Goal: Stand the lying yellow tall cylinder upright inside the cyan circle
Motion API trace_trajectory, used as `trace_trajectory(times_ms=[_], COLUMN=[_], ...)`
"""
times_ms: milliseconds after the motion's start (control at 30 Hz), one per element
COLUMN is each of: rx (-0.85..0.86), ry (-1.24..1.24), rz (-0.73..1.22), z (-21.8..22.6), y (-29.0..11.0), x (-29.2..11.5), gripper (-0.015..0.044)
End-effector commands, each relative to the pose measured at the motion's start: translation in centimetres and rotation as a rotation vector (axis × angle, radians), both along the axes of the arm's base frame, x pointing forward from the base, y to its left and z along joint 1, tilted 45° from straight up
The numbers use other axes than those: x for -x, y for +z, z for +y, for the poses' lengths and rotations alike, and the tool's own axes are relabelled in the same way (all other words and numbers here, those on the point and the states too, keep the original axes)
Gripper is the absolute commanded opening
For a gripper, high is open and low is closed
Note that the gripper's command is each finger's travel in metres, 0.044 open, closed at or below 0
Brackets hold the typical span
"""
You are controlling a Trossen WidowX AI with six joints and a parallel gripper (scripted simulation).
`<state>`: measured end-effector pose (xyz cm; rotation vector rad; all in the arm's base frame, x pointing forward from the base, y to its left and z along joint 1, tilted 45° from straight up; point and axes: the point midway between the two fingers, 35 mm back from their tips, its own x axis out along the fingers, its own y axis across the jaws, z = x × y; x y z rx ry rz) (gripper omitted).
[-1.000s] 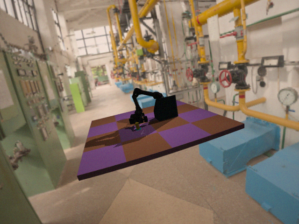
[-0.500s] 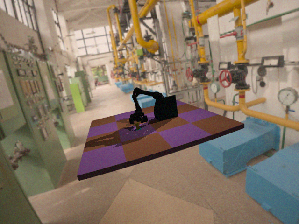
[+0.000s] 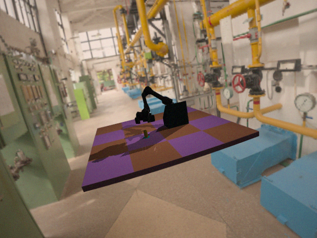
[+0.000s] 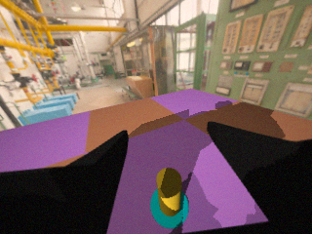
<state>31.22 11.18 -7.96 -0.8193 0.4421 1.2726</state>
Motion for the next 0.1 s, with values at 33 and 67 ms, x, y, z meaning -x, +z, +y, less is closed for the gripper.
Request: trace_trajectory(times_ms=[33, 67], rx=[0.105, 0.154], ry=[-0.051, -0.070], rz=[0.127, 0.175], z=[0.9, 1.2], y=[-1.2, -1.8], x=[-0.1, -0.2], gripper=[0.0400, 0.0400])
